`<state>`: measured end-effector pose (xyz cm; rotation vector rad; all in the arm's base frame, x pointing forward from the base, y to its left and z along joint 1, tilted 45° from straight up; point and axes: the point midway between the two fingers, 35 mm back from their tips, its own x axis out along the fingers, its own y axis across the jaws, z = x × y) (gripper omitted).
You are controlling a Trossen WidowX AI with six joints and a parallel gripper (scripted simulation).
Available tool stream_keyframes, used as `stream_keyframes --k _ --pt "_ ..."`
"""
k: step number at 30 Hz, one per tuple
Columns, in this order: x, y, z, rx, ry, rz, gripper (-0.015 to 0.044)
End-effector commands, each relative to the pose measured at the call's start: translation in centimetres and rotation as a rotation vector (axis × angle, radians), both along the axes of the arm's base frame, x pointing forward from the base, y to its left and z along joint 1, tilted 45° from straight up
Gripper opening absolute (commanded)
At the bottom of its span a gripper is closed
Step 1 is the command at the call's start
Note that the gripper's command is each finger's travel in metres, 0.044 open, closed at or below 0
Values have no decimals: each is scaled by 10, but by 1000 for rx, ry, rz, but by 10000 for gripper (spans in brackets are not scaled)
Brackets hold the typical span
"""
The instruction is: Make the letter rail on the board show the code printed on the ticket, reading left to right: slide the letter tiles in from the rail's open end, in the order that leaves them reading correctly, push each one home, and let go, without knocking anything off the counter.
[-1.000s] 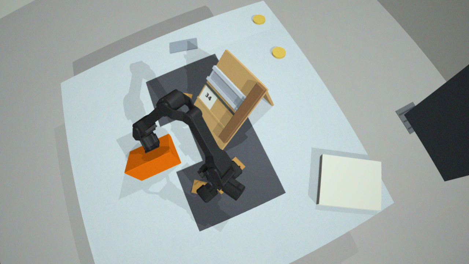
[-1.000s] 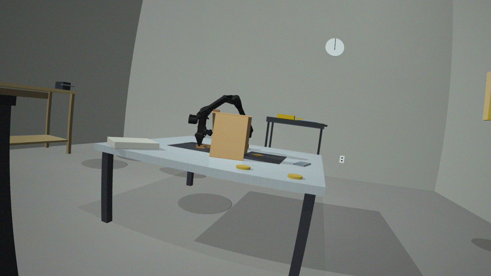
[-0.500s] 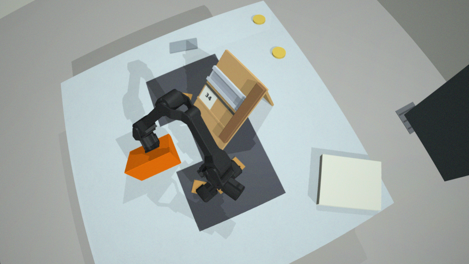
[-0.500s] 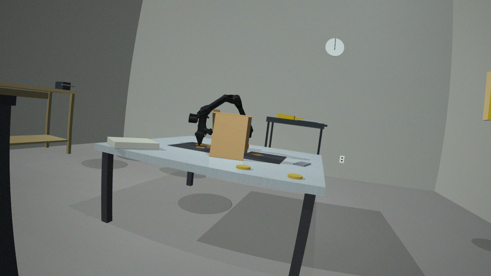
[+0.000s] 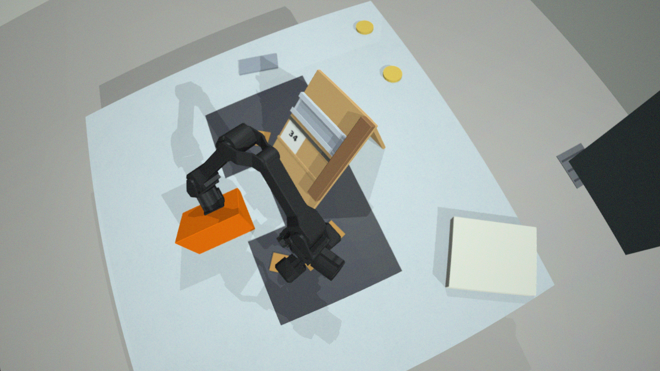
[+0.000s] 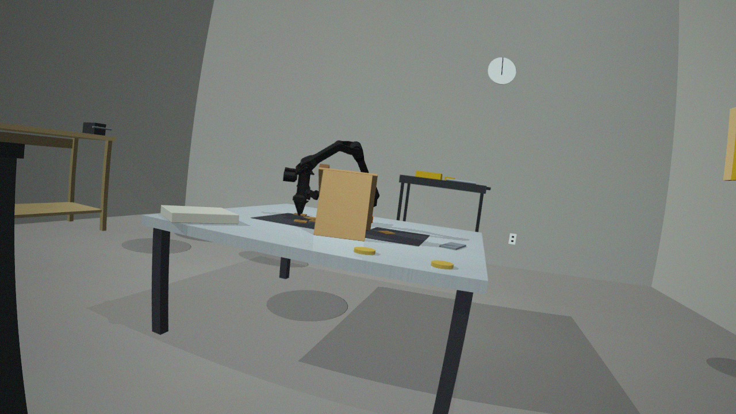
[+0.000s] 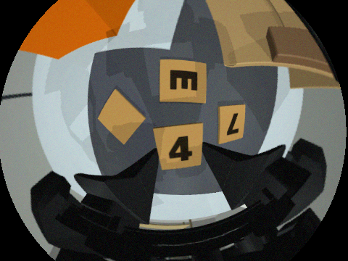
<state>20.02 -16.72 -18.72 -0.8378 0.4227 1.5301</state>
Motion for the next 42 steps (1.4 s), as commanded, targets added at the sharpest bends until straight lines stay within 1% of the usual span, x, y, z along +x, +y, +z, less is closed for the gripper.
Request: stream_keyframes --k 1,12,20,31,42 --pt "0 -3 2 -3 1 7 0" --pt "2 -6 8 -4 5 -8 0" --pt "17 -14 28 -54 55 -103 0" --pt "49 -24 72 -134 136 -317 0" --pt "75 -26 116 -175 188 -537 0"
